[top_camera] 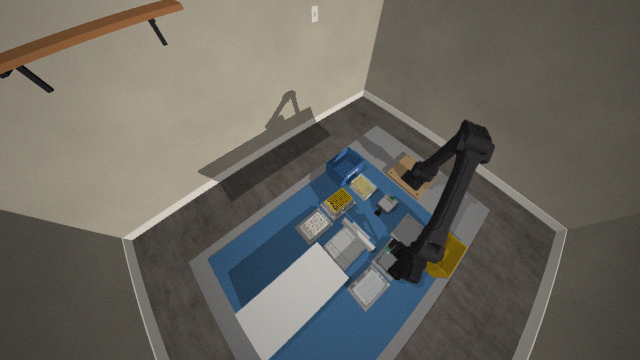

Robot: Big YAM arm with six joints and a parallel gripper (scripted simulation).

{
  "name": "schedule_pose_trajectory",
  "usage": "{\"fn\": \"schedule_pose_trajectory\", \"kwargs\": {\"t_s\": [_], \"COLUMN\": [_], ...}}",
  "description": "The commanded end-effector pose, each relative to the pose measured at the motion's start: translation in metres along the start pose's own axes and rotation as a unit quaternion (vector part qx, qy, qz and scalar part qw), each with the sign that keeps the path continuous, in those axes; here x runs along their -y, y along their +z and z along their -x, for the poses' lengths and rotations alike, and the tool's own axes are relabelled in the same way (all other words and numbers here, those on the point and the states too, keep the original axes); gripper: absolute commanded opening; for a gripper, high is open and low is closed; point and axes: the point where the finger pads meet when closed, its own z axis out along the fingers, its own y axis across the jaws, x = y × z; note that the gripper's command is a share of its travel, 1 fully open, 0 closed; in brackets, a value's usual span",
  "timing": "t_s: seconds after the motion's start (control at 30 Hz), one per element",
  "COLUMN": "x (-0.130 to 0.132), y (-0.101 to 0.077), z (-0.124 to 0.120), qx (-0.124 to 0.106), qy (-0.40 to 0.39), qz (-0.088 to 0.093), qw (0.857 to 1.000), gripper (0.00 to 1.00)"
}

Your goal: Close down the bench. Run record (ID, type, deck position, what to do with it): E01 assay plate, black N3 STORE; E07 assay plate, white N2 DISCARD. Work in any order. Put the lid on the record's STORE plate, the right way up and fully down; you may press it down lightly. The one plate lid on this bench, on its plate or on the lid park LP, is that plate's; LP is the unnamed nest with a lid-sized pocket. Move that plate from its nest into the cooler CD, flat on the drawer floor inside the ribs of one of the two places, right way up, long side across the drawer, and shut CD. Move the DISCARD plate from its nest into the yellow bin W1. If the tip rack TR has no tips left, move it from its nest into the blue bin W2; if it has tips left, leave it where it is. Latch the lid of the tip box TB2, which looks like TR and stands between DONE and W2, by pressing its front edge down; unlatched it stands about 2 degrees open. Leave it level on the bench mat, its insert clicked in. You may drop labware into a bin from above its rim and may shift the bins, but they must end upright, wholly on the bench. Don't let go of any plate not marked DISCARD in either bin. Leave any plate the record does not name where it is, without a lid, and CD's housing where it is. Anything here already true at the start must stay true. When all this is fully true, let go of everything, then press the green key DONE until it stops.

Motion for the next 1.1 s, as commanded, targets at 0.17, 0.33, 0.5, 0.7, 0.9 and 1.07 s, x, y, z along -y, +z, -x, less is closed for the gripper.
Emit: {"fn": "schedule_pose_trajectory", "kwargs": {"t_s": [0.17,0.33,0.5,0.7,0.9,1.07], "x": [-0.007,-0.006,-0.006,-0.006,-0.006,-0.005], "y": [0.01,0.018,0.022,0.03,0.017,0.038], "z": [0.006,0.004,0.003,0.004,0.014,0.002], "qx": [0.009,0.006,0.007,0.007,0.021,0.005], "qy": [-0.008,-0.007,-0.007,-0.006,-0.002,-0.006], "qz": [0.003,0.002,0.003,0.003,0.008,0.002], "qw": [1.0,1.0,1.0,1.0,1.0,1.0], "gripper": [1.0,1.0,1.0,1.0,1.0,1.0]}}
